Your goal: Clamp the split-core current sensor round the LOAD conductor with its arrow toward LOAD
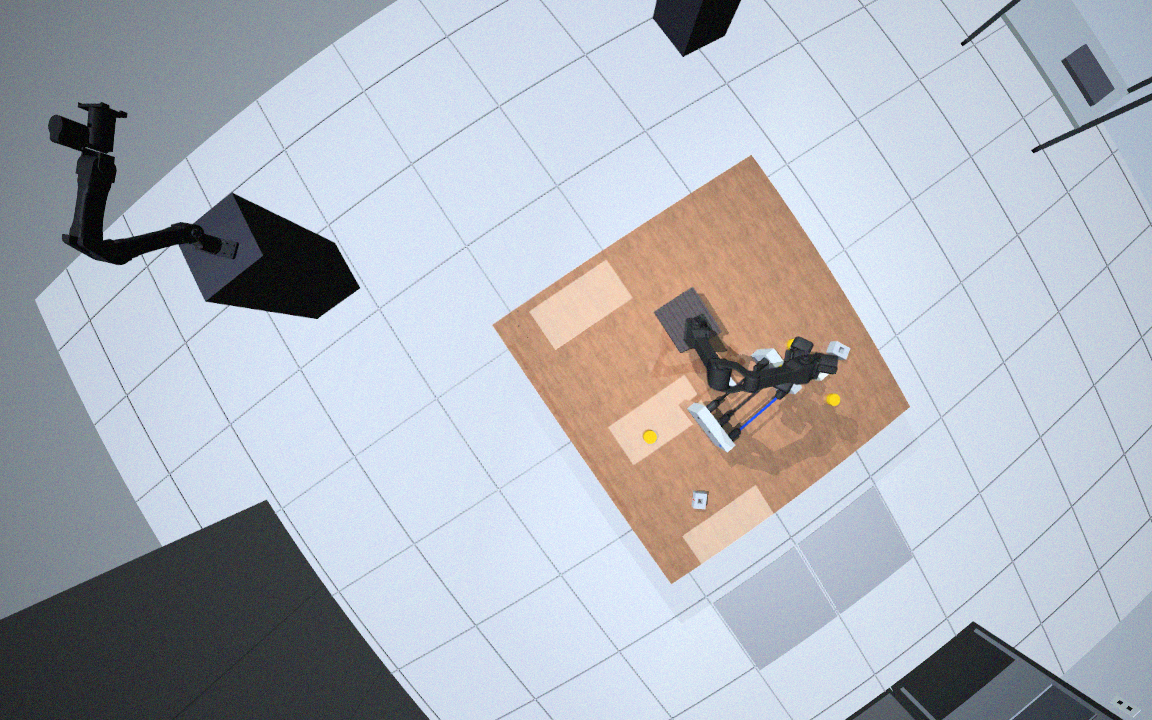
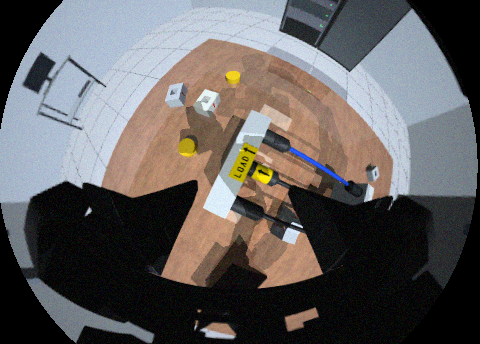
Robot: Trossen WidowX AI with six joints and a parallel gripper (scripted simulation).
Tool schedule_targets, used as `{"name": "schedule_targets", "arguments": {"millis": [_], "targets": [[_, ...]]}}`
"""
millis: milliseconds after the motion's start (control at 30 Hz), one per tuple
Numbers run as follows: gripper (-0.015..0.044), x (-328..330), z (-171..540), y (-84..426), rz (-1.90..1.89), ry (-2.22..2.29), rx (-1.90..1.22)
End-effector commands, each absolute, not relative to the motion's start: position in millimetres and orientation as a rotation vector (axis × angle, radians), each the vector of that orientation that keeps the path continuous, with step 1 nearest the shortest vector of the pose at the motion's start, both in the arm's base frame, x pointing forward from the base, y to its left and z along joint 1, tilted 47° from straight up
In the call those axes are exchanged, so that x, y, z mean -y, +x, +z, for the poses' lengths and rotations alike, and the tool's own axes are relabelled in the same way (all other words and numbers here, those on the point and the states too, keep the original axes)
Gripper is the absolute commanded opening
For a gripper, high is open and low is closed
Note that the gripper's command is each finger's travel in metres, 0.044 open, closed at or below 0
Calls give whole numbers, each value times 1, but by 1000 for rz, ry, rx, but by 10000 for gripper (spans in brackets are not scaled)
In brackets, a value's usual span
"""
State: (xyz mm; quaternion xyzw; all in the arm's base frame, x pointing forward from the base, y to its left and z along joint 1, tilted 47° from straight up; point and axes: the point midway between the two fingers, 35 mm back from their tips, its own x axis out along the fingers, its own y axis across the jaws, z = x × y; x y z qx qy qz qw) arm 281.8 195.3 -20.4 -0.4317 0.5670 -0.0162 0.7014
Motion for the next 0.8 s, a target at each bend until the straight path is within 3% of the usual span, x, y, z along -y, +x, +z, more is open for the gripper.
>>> {"name": "schedule_targets", "arguments": {"millis": [0, 500, 633, 767], "targets": [[440, -198, -19, 284, -55, -984, -1250], [440, -198, -19, 284, -55, -984, -1250], [335, -161, 1, 280, -141, -932, -1252], [328, -101, 27, 265, -281, -847, -1249]]}}
